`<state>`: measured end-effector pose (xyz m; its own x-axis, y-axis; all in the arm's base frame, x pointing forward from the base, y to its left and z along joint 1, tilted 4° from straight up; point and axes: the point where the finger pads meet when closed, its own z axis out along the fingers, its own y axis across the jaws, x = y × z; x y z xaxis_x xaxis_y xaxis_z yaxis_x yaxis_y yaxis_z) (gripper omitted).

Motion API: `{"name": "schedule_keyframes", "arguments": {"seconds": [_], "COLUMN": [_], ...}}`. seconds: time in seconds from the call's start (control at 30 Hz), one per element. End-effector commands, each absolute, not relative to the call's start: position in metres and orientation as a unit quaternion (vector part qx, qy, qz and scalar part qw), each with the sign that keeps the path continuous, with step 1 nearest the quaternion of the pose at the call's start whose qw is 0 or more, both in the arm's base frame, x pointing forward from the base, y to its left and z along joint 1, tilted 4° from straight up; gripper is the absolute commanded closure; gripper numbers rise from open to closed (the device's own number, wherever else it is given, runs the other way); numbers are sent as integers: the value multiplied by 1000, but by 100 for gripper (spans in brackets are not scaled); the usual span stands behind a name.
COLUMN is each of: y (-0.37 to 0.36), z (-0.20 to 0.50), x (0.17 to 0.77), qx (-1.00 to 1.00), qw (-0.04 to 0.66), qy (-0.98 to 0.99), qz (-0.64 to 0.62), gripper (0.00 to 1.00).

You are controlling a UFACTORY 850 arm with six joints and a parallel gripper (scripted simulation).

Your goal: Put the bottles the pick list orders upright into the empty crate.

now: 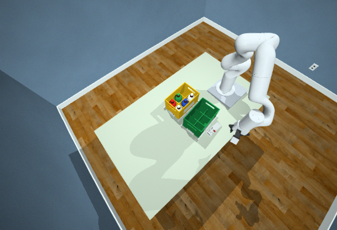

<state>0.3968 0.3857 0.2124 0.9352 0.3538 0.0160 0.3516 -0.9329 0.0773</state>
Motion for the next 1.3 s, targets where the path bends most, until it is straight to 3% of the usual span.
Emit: {"name": "schedule_keyframes", "arguments": {"seconds": [0.0, 1.27], "y": [386, 386], "z": [213, 213], "x": [397, 397], "qx": [970, 696], "qw": [34, 34], "qy": [241, 717], "qz": [10, -9], "gripper": [35, 35]}}
